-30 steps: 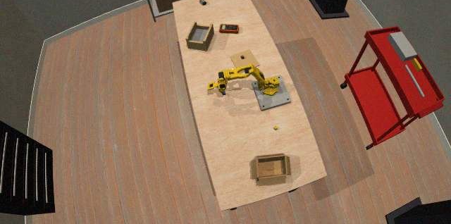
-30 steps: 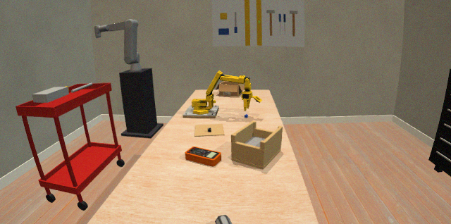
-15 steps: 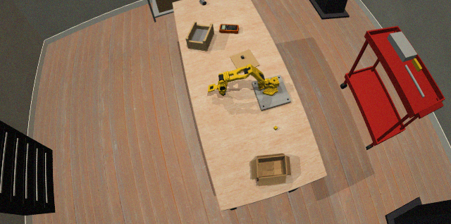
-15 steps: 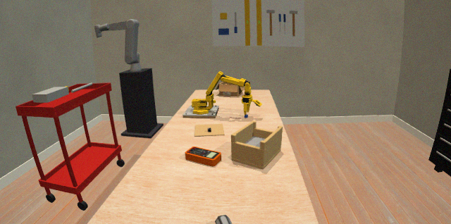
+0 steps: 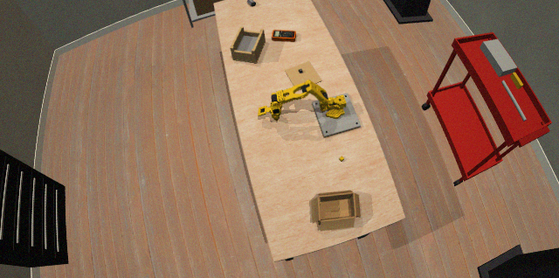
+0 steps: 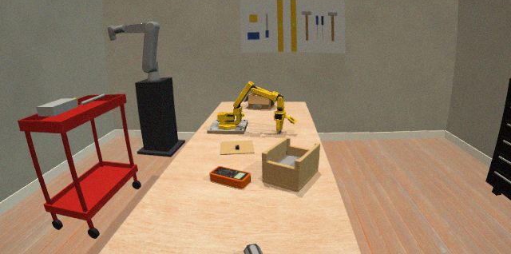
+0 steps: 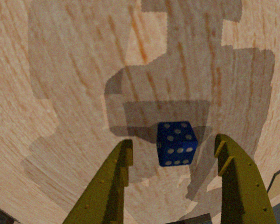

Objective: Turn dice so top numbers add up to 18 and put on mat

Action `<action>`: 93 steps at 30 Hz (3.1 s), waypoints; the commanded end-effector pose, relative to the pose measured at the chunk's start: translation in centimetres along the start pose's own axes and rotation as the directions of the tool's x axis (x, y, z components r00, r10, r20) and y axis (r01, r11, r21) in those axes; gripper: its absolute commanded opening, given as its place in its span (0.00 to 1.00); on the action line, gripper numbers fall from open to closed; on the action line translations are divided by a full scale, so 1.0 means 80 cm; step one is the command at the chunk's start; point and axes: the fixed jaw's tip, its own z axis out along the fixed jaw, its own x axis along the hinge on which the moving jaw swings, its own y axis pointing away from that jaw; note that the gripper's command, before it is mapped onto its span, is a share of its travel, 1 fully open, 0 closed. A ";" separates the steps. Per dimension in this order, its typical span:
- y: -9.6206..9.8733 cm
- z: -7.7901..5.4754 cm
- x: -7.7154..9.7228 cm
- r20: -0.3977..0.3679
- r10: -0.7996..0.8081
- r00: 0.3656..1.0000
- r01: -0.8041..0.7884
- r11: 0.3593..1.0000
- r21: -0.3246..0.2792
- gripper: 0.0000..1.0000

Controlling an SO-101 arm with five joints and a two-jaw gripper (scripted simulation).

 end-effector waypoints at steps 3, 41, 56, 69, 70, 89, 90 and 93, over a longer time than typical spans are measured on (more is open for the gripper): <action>0.001 0.009 0.006 -0.027 0.003 1.000 -0.003 1.000 0.005 0.25; -0.010 0.009 0.006 -0.028 0.003 1.000 -0.003 1.000 0.004 0.10; -0.012 0.009 0.006 -0.028 0.003 1.000 -0.003 1.000 0.004 0.07; -0.012 0.009 0.006 -0.028 0.003 1.000 -0.003 1.000 0.004 0.00; -0.012 0.009 0.006 -0.028 0.003 1.000 -0.003 1.000 0.004 0.00; -0.009 -0.021 0.004 -0.028 0.003 1.000 -0.003 1.000 0.004 0.00; -0.009 -0.021 0.004 -0.028 0.003 1.000 -0.003 1.000 0.004 0.00; -0.009 -0.029 0.004 -0.028 0.003 1.000 -0.003 1.000 0.004 0.00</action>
